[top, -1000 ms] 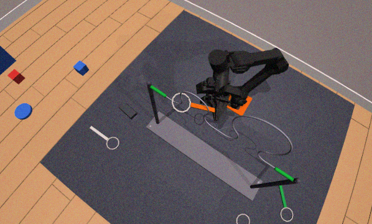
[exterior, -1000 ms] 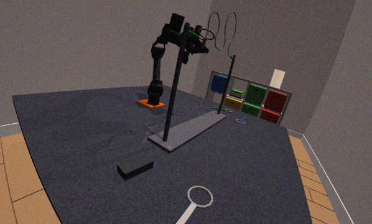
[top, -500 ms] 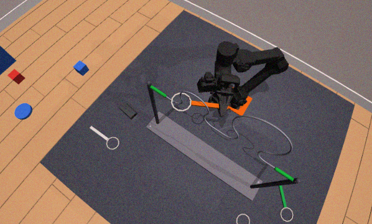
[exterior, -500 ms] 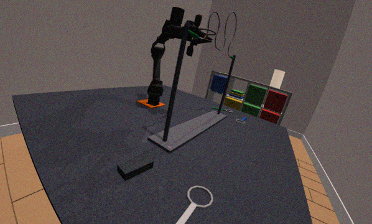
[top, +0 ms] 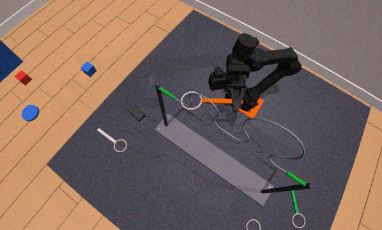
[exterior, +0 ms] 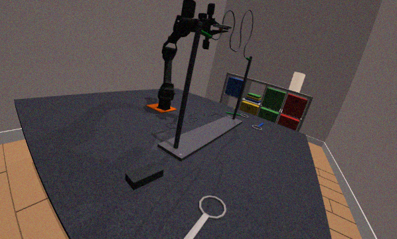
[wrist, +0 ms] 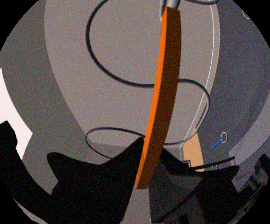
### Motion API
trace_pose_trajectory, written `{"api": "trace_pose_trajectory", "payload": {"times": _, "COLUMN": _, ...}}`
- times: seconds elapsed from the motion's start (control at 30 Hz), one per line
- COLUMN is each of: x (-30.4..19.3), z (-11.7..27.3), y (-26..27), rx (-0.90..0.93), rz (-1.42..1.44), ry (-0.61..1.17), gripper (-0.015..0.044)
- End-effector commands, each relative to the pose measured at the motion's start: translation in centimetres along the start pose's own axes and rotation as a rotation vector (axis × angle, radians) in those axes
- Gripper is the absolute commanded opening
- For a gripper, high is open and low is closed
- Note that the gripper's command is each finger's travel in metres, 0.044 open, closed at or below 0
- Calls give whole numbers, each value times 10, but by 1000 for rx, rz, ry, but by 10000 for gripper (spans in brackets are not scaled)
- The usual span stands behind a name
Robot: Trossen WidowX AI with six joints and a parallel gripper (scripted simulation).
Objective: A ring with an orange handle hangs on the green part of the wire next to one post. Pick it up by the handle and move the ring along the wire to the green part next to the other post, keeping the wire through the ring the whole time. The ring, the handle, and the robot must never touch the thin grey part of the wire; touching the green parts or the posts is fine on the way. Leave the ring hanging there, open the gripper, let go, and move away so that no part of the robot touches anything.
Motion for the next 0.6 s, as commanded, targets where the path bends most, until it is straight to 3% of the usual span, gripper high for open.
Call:
{"api": "trace_pose_trajectory", "payload": {"times": 0.0, "x": 2, "z": 0, "y": 6, "rx": 7, "rz": -25, "ry": 3, "gripper": -150}}
{"api": "trace_pose_trajectory", "payload": {"times": 0.57, "x": 3, "z": 1, "y": 6, "rx": -77, "rz": 113, "ry": -8, "gripper": -150}}
Point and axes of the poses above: the point midway between the two fingers, 35 mm back from their tips, its own z axis back along the fingers, its own y axis across the jaws, x = y × z, the point moved 2 cm from there along z, back along the fingers, and after that the axes turned 6 degrees about -z, right-handed, at the moved point
